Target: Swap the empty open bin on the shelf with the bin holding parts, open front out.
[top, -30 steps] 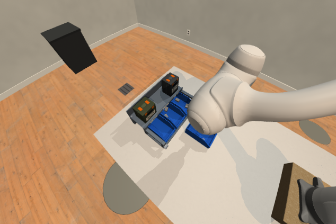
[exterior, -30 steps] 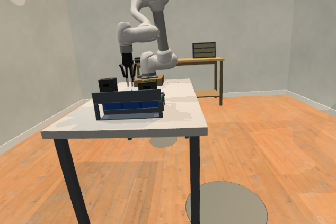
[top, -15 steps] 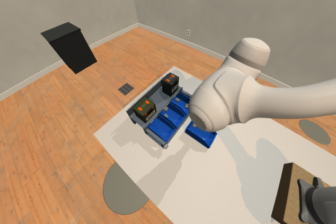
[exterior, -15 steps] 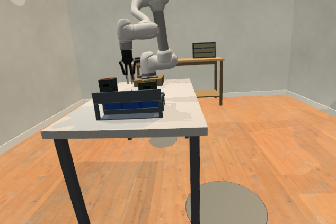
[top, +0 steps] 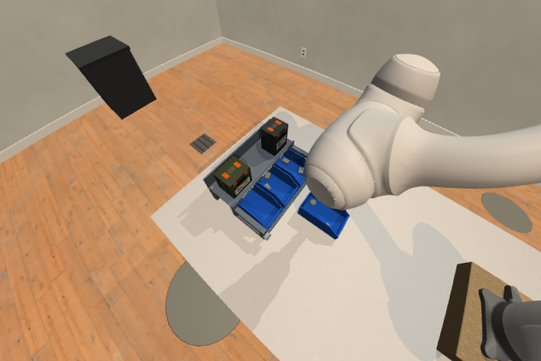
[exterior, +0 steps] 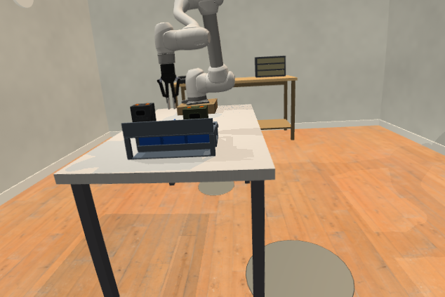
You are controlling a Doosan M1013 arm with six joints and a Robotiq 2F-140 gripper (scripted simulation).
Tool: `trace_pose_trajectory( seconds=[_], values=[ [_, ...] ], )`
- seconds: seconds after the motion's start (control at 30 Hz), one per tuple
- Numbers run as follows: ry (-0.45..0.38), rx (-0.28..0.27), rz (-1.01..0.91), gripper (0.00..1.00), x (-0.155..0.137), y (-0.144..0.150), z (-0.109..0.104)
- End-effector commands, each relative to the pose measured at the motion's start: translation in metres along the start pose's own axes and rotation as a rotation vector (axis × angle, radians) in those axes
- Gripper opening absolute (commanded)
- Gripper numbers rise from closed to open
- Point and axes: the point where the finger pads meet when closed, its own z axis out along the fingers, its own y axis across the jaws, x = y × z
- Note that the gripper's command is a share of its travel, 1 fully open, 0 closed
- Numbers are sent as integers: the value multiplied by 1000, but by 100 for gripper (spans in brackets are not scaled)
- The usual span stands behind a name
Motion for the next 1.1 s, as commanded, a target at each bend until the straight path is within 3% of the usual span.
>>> trace_pose_trajectory(
  seconds=[0.0,0.4,0.43,1.07],
  values=[
    [0,0,0,24,0,0,-2],
    [0,0,0,24,0,0,-3],
    [0,0,0,10,0,0,-3],
    [0,0,0,10,0,0,-3]
  ],
)
